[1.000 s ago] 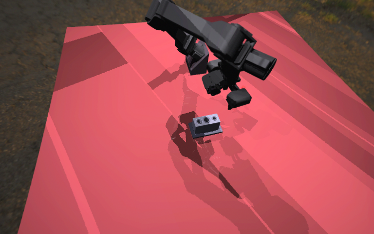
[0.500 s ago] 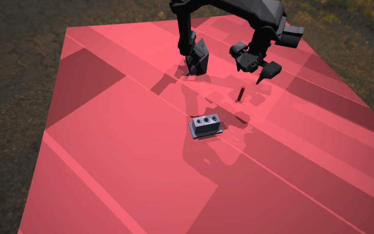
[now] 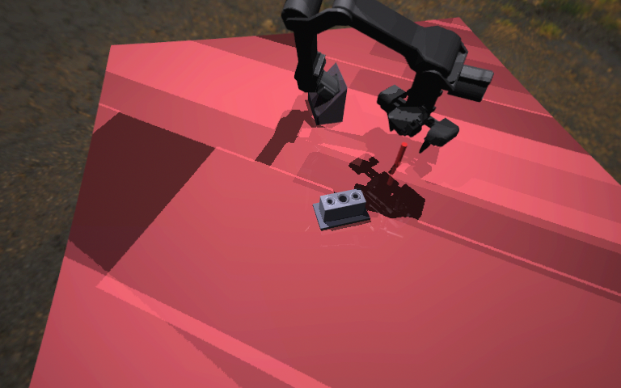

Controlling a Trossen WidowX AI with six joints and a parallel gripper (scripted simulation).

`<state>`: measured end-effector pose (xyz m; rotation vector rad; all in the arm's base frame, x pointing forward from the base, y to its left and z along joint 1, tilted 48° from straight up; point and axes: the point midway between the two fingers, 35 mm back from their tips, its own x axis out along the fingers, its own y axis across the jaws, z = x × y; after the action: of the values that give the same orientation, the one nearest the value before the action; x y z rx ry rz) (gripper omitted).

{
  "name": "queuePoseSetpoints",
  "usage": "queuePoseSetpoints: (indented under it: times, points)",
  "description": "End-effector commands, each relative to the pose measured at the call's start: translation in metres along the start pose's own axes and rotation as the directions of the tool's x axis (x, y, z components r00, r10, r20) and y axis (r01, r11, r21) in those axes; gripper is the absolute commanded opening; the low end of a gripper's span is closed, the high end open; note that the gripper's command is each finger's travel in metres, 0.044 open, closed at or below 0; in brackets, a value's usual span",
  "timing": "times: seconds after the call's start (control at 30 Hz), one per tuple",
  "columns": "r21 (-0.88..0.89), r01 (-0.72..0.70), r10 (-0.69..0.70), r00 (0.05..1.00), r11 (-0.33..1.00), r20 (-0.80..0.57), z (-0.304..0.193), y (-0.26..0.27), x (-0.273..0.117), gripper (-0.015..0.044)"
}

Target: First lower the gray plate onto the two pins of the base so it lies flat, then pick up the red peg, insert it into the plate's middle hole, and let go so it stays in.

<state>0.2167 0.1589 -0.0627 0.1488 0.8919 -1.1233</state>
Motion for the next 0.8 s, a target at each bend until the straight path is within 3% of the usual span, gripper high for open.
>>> queuePoseSetpoints:
  times: [0.0,0.77]
  points:
    - [-0.007,-0.001,0.001,1.000,1.000,0.006,0.000,0.000,0.006,0.0440]
    - [-0.006,0.000,0.000,1.000,1.000,0.008,0.001,0.001,0.044,0.0440]
